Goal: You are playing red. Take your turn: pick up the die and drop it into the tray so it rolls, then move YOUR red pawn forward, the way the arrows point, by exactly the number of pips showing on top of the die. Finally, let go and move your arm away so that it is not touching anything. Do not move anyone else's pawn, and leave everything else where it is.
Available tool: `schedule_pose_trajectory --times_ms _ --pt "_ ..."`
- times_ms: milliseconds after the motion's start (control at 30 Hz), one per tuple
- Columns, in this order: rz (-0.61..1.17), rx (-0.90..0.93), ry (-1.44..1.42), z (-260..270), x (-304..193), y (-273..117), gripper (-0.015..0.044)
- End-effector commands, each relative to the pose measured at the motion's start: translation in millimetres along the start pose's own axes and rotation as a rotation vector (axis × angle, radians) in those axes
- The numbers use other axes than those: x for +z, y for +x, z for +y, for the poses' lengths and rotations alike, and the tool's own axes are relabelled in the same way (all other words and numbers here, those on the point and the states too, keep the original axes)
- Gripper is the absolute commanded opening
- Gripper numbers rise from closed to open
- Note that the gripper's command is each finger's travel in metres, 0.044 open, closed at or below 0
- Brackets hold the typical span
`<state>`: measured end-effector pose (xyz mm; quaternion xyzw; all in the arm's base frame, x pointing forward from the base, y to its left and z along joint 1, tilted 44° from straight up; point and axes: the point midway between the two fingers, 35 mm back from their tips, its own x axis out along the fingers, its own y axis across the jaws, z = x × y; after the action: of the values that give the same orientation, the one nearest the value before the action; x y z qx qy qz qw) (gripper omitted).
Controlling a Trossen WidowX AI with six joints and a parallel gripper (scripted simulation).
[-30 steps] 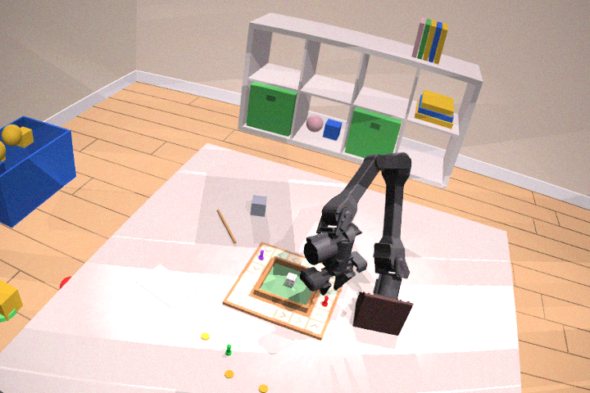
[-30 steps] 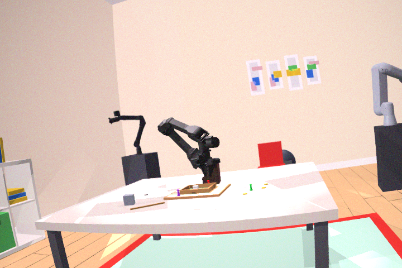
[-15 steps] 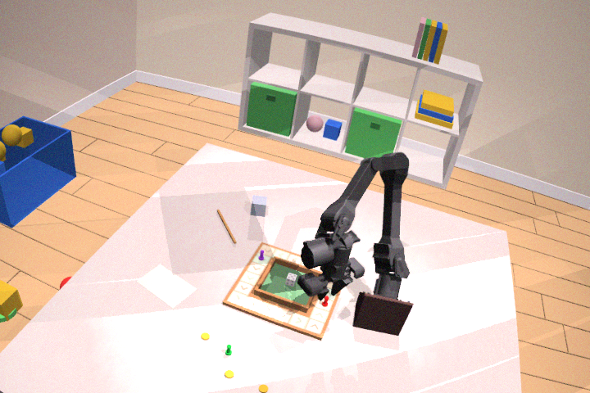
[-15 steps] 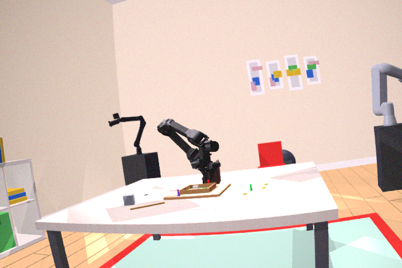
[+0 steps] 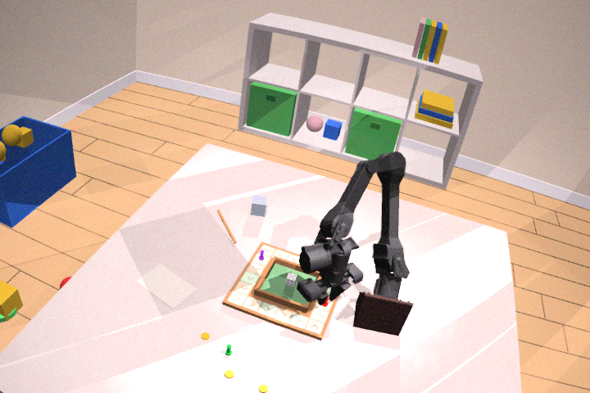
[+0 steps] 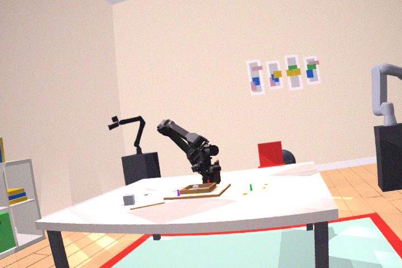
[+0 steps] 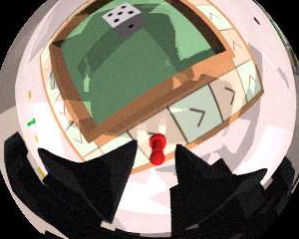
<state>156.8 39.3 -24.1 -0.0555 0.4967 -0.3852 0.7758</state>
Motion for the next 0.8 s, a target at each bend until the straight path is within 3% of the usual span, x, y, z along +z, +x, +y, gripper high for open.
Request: schedule_pose_trajectory --times_ms 0,67,267,433,767 --pt "-0.005 -0.006 -0.007 -1 0 2 0.0095" --pt "-0.005 -0.006 -0.007 -1 0 2 0.0043" --pt "-0.005 -0.006 -0.007 -1 0 2 0.0003" --pt "-0.004 -0.005 -0.008 1 0 -1 0.0000" --pt "0.004 0.004 -0.011 10 1 -53 0.0000"
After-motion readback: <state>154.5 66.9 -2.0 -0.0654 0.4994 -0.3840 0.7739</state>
